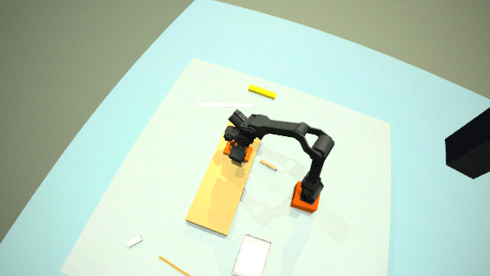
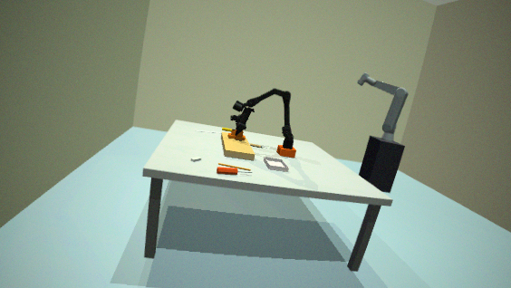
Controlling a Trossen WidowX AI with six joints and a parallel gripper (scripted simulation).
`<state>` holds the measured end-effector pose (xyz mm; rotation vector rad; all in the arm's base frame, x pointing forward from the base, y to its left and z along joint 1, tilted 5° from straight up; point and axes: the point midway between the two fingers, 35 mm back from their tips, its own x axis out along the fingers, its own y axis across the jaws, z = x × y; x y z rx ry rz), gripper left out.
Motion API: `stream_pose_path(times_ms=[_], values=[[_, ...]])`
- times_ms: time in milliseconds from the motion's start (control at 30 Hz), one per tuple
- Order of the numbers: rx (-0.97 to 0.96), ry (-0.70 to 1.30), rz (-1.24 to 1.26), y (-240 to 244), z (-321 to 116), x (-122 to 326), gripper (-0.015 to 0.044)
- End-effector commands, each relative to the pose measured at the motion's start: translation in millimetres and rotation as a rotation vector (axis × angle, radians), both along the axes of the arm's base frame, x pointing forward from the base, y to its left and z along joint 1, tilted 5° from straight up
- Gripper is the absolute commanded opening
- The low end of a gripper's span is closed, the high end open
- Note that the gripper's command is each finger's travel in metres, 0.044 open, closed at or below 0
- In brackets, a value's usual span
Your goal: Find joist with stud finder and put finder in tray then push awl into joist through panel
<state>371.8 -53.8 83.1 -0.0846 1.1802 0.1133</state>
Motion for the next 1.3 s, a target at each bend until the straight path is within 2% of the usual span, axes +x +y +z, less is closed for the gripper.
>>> stream_pose_path(times_ms=[0, 1267], values=[[0.01, 0.001, 0.008, 14, -1, -3, 0.0], [0.022, 0.002, 0.008, 117, 0, -17, 0.0]])
